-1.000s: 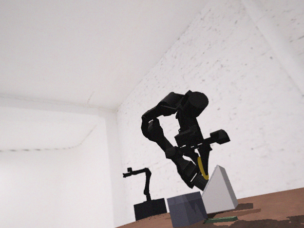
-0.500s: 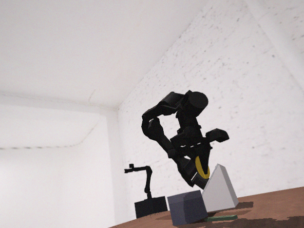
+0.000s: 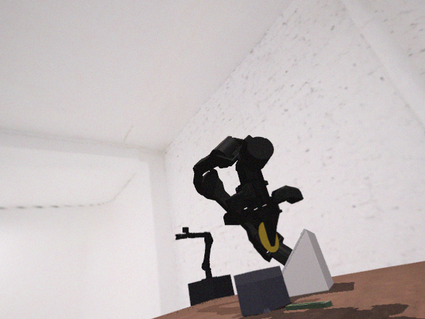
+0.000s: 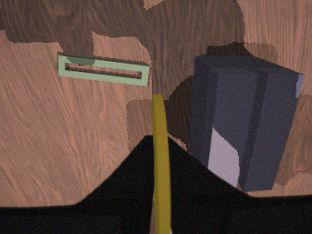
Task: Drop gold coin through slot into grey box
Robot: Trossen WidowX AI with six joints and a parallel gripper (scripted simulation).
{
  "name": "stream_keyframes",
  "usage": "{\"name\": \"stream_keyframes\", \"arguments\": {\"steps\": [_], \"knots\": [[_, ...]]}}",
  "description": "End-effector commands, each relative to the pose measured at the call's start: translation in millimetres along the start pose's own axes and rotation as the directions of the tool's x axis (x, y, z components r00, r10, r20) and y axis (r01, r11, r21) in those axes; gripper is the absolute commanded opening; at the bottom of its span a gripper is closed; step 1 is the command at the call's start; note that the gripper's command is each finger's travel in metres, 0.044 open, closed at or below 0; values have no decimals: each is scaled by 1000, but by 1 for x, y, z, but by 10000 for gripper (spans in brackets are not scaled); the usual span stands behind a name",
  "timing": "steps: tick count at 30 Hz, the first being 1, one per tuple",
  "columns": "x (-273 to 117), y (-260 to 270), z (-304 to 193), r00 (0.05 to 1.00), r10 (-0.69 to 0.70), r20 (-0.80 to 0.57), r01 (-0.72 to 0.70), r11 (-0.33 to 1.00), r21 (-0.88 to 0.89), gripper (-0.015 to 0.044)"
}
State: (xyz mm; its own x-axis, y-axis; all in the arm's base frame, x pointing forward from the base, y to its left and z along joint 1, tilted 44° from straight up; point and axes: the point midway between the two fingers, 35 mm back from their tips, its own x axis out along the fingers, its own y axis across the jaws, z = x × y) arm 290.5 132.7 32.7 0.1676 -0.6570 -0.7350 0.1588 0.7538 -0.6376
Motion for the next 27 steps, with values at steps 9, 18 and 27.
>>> {"name": "stream_keyframes", "arguments": {"steps": [9,18,27], "knots": [[2,-31,-8,1000,-7,-2,7,1000,-8,0],[3,-53,-16,1000,-9,-3,9,1000,-8,0],[5,-70,-23,1000,-11,-3,11,1000,-9,0]]}}
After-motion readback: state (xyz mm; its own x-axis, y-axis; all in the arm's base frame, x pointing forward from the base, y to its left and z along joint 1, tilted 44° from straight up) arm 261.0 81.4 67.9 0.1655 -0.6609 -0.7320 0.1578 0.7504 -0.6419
